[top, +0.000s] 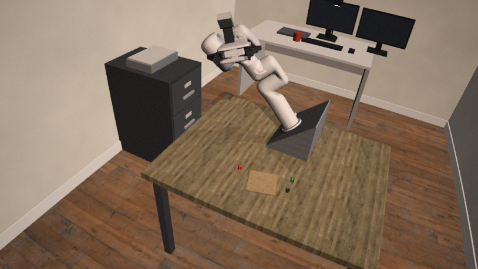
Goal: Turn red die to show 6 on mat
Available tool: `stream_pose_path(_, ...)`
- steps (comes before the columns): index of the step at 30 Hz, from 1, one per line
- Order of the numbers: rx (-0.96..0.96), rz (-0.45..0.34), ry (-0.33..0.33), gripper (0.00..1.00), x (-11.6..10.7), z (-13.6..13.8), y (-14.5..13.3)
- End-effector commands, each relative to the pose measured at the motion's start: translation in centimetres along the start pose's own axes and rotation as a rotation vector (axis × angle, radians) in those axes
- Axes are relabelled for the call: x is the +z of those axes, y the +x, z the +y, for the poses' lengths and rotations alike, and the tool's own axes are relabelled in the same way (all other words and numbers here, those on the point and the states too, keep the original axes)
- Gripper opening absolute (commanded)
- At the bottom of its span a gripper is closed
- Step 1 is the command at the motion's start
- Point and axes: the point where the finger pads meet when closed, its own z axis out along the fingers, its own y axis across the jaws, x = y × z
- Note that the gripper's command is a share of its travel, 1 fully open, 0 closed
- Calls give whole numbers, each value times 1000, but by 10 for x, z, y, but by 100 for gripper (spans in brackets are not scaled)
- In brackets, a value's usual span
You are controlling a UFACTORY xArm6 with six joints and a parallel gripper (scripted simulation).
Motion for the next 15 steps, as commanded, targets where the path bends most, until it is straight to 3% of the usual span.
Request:
stream_pose_path(1, 29, -139, -69, 100, 2, 21, -46)
stream_pose_path(3, 29, -139, -69, 100, 2, 21, -46)
stream_pose_path(4, 45, -224, -114, 100, 0, 34, -79)
stream_pose_path(5, 48, -244, -125, 100, -1, 37, -86)
stream_pose_path(8, 48, -244, -125, 100, -1, 37, -86)
stream_pose_path(9, 64, -347, -176, 100, -9, 50, -126)
stream_pose_path(11, 65, -352, -179, 100, -9, 51, -128)
stream_pose_path(13, 75, -435, -217, 100, -18, 61, -160)
stream_pose_path(15, 79, -462, -229, 100, -21, 63, -170)
